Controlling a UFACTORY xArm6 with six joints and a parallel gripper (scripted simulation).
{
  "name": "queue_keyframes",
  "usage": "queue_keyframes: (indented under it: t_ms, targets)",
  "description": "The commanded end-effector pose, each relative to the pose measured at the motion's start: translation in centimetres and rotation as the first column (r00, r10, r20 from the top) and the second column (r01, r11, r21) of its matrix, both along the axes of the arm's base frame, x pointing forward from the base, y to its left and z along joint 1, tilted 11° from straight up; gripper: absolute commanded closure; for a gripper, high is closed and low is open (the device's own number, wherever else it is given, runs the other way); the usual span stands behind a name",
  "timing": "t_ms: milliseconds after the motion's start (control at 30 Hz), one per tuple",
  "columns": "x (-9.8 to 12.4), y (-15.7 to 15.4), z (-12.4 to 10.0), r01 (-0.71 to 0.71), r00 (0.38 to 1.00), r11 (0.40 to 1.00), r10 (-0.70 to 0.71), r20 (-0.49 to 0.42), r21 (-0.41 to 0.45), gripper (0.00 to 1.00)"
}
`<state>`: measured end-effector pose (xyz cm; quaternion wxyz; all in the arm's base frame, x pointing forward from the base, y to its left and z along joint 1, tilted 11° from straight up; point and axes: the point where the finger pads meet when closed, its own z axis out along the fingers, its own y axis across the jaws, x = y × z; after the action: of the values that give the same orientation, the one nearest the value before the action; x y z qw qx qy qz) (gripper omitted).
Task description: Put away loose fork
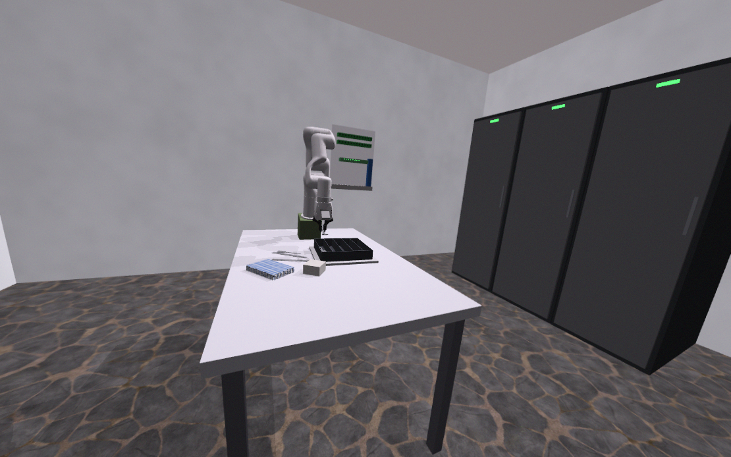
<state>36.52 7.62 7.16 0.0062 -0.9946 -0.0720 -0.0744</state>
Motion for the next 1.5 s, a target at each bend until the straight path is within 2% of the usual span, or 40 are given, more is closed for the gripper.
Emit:
queue_keyframes:
  t_ms: [0, 400, 900, 1467]
  targets:
    - [0.2, 0.0, -0.5, 0.0, 1.0, 1.0, 0.0, 0.003, 0.001, 0.95]
    - [0.7, 0.1, -2.7, 0.0, 1.0, 1.0, 0.0, 0.003, 0.001, 0.95]
    - [1.4, 0.2, -6.4, 0.0, 1.0, 1.0, 0.0, 0.003, 0.001, 0.95]
    - [1.9, 0.3, -8.8, 0.0, 1.0, 1.0, 0.0, 0.003, 0.001, 0.95]
